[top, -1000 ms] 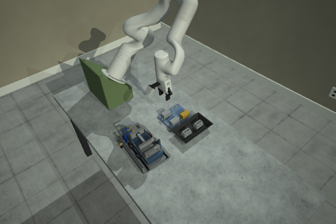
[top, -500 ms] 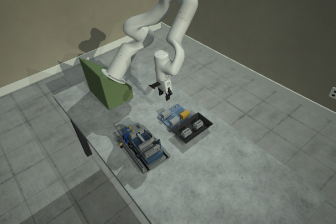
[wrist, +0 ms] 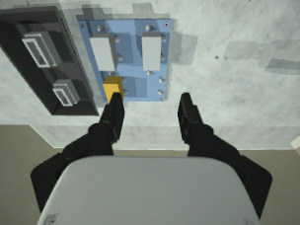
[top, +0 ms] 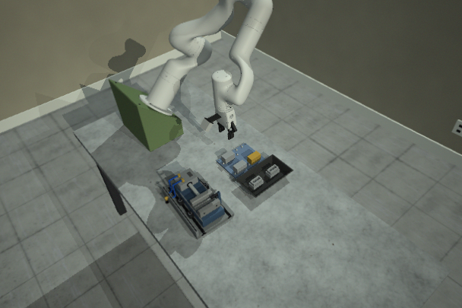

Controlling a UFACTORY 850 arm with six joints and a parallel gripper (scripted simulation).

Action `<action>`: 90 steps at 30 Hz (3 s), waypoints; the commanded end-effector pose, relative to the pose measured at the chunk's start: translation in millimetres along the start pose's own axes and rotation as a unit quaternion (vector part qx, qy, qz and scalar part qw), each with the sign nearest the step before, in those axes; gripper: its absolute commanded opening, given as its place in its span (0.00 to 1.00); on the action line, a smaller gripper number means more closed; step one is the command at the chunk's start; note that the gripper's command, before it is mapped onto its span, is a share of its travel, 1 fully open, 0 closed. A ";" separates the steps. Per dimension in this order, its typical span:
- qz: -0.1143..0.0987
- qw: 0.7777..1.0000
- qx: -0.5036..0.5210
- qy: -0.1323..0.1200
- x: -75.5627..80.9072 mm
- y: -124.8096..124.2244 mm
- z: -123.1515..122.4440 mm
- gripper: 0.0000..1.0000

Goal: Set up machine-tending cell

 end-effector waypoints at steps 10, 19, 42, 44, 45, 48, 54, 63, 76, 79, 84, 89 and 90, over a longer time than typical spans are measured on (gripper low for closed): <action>0.001 1.000 0.000 0.000 -35.2 -0.5 0.3 0.69; 0.001 1.000 0.000 0.000 -63.3 -0.5 0.4 0.69; 0.001 1.000 0.000 0.000 -124.3 -0.5 0.7 0.69; 0.001 1.000 0.000 0.000 -125.8 -0.5 0.7 0.69; 0.001 1.000 0.000 0.000 -125.8 -0.5 0.7 0.69; 0.001 1.000 0.000 0.000 -126.6 -0.5 0.7 0.69; 0.001 1.000 0.000 0.000 -127.0 -0.5 0.7 0.69; 0.001 1.000 0.000 0.000 -127.0 -0.5 0.7 0.69; 0.001 1.000 0.000 0.000 -127.0 -1.1 0.8 0.69; 0.001 1.000 0.000 0.000 -127.0 -1.1 0.8 0.69; 0.001 1.000 0.000 0.000 -127.0 -1.1 0.8 0.69; 0.001 1.000 0.000 0.000 -127.0 -1.1 0.8 0.69; 0.001 1.000 0.000 0.000 -127.0 -1.1 0.8 0.69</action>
Point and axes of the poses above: the point where the finger pads meet when closed, its own x axis back along the fingers, its own y axis across the jaws, z = x × y, the point moved 7 cm from there along x, back along the fingers, and after that the axes turned 5 degrees about x, right-handed, at the moved point
